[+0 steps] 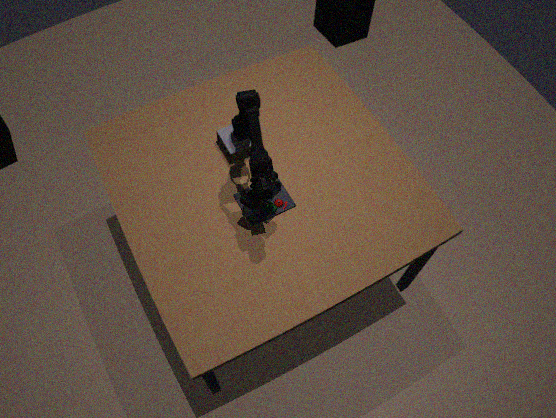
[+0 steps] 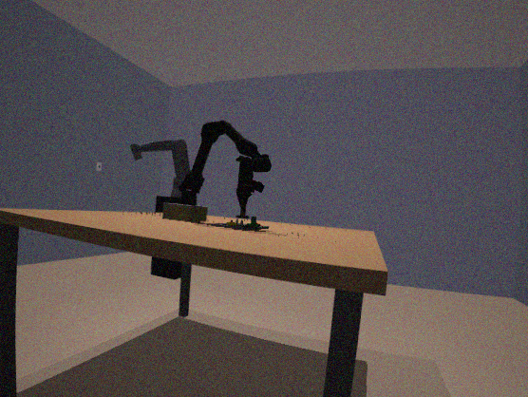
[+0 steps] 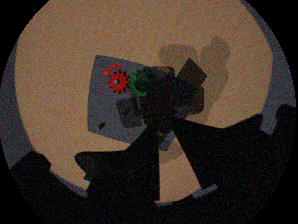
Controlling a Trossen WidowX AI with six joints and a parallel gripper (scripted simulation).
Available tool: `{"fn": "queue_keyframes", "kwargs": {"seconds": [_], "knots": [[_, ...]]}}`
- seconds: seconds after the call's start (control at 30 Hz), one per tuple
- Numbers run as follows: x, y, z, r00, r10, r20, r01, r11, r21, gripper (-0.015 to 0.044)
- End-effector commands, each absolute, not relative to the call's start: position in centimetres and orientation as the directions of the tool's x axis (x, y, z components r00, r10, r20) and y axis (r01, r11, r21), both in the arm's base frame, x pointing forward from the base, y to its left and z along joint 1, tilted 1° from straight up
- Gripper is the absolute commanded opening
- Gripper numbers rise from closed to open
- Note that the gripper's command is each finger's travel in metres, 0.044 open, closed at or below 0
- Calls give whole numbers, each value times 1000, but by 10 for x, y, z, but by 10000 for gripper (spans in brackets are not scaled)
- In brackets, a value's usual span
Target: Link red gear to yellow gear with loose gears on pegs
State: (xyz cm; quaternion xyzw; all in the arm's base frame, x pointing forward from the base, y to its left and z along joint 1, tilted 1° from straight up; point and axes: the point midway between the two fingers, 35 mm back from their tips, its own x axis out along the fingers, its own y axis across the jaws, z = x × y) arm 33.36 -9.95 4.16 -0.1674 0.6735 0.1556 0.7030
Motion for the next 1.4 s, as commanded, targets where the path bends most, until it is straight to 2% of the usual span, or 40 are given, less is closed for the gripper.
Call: {"fn": "queue_keyframes", "kwargs": {"seconds": [0.0, 0.53, 0.7, 1.17, 1.37], "knots": [[333, -98, 32, 37, 0, -999, -396, 918, -15, 0], [333, -99, 18, 37, 0, -999, -146, 989, -6, 0], [334, -98, 17, 37, 0, -999, -189, 982, -7, 0], [333, -98, 14, 37, 0, -999, -474, 881, -18, 0], [334, -99, 13, 37, 0, -999, -484, 875, -18, 0]]}}
